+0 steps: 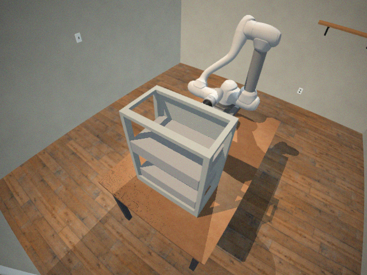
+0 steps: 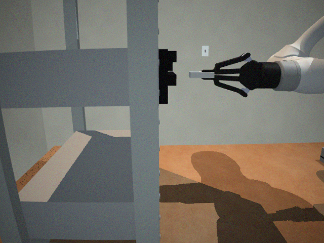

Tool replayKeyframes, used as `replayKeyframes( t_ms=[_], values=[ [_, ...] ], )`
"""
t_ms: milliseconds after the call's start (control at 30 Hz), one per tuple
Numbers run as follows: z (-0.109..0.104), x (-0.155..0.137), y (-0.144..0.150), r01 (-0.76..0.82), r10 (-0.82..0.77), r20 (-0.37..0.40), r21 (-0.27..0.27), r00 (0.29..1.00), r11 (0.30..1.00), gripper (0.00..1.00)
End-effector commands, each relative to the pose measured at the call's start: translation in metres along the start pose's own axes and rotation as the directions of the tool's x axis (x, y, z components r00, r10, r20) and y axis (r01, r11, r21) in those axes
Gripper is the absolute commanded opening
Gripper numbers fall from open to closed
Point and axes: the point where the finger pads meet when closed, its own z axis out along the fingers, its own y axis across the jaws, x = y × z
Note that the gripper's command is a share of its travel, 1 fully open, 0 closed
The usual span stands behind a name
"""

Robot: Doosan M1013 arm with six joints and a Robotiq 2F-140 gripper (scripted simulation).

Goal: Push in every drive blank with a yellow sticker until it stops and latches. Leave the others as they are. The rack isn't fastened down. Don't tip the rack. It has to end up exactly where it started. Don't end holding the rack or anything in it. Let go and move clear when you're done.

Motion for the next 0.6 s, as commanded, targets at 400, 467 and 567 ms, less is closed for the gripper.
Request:
replayKeyframes(
  t_ms=[400, 467, 567],
  values=[
    [-0.003, 0.019, -0.007, 0.0, 0.0, 0.001, -0.001, 1.0, 1.0, 0.0],
    [-0.002, 0.019, -0.007, 0.0, 0.0, 0.001, -0.001, 1.0, 1.0, 0.0],
    [0.005, 0.019, -0.007, 0.0, 0.0, 0.001, -0.001, 1.0, 1.0, 0.0]
  ],
)
